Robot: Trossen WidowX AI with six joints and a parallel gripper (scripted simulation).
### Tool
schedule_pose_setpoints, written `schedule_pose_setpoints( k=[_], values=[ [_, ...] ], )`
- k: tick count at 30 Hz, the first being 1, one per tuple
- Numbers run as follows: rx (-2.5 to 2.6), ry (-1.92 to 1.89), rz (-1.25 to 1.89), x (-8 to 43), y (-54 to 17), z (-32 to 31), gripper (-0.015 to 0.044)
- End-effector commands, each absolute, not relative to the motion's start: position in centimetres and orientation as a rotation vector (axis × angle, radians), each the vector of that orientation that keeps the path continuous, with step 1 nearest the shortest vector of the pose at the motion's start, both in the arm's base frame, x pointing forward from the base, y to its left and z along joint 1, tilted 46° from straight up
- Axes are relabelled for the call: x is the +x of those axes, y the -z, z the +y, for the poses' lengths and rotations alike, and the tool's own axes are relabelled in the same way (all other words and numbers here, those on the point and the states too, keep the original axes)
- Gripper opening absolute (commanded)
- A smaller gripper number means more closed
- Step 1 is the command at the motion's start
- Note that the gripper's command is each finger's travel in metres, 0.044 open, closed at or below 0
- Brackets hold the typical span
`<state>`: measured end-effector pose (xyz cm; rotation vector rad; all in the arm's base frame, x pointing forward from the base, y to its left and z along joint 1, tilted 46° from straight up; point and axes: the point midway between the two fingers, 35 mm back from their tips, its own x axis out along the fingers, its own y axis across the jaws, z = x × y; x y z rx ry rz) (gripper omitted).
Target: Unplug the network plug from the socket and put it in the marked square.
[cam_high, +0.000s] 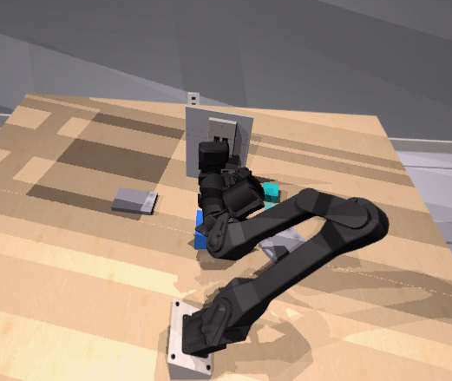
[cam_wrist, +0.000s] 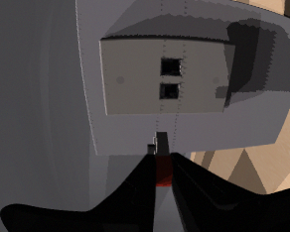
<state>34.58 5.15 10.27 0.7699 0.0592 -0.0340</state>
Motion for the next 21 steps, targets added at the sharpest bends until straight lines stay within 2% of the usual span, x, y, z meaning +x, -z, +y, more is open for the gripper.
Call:
schedule_pose_setpoints(
  k=[1, 14, 21],
  values=[
    [0.774, 0.035, 0.050, 34.2, -11.0, 5.9, 0.0000],
    [0.780, 0.029, 0.030, 32.9, -13.1, 8.1, 0.0000],
    [0.810, 0.098, 0.078, 33.1, -11.9, 7.6, 0.0000]
  ],
)
